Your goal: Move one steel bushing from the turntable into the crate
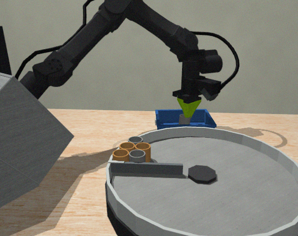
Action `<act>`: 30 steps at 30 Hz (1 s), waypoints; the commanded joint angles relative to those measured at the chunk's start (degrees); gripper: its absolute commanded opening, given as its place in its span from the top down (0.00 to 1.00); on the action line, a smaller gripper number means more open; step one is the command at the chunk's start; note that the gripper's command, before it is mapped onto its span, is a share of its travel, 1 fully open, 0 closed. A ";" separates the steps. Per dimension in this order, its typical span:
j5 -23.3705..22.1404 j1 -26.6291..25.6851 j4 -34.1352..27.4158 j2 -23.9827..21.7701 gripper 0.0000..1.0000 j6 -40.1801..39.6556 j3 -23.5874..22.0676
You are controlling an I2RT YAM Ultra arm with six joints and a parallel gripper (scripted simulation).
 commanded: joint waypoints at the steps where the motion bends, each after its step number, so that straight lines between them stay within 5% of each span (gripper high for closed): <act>1: 1.00 0.31 0.88 -1.64 1.00 0.58 -1.42; 30: 1.18 -0.46 0.76 -1.55 1.00 0.62 -0.44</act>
